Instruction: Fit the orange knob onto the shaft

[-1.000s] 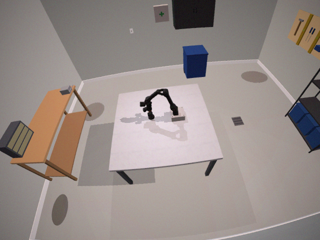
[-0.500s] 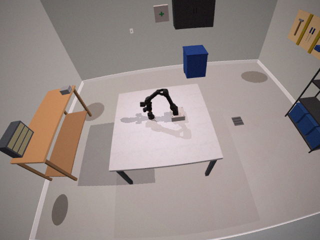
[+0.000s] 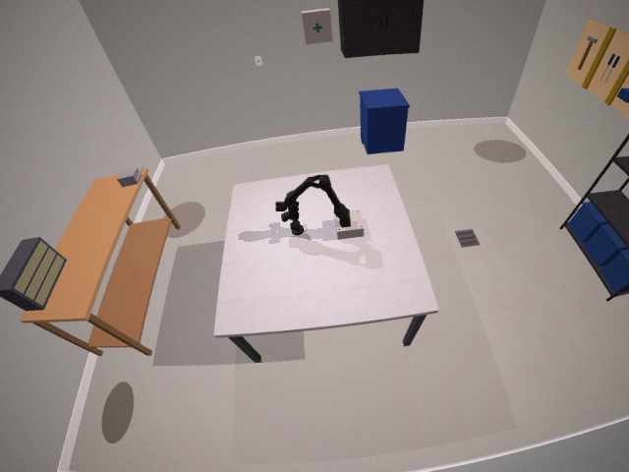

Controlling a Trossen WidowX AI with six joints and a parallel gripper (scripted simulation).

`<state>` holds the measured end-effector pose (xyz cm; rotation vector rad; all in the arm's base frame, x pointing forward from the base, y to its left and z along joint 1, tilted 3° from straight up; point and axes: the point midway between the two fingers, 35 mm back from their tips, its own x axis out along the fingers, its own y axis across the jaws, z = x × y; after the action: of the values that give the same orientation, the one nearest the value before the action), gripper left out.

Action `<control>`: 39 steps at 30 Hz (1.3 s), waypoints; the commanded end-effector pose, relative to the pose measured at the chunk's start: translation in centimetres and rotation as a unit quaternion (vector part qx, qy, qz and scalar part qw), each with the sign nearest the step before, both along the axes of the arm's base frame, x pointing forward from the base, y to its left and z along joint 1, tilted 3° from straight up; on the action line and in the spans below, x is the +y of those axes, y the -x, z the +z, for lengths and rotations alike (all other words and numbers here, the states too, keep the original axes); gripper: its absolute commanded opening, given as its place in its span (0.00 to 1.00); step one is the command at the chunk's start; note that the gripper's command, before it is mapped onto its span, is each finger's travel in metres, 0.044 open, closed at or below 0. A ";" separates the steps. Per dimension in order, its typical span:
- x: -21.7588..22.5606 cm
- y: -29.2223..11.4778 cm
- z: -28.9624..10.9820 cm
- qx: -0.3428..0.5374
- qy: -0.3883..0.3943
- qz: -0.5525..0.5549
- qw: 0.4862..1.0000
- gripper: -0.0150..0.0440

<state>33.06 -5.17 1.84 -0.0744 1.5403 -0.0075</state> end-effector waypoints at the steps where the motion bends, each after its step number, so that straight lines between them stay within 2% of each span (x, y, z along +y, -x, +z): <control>1: 0.0 0.0 0.0 0.000 0.000 0.000 1.000 0.25; 4: 0.0 0.0 0.0 0.000 0.000 0.000 1.000 0.25; 21: 0.0 0.0 0.0 0.000 0.000 0.000 1.000 1.00; 30: 0.0 0.0 0.3 0.000 0.000 0.000 1.000 1.00; 35: 0.4 0.0 8.3 0.000 0.000 0.000 1.000 1.00; 39: 0.5 0.3 9.6 0.000 0.000 0.000 1.000 1.00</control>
<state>33.20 -4.79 9.37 -0.0782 1.5388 -0.0033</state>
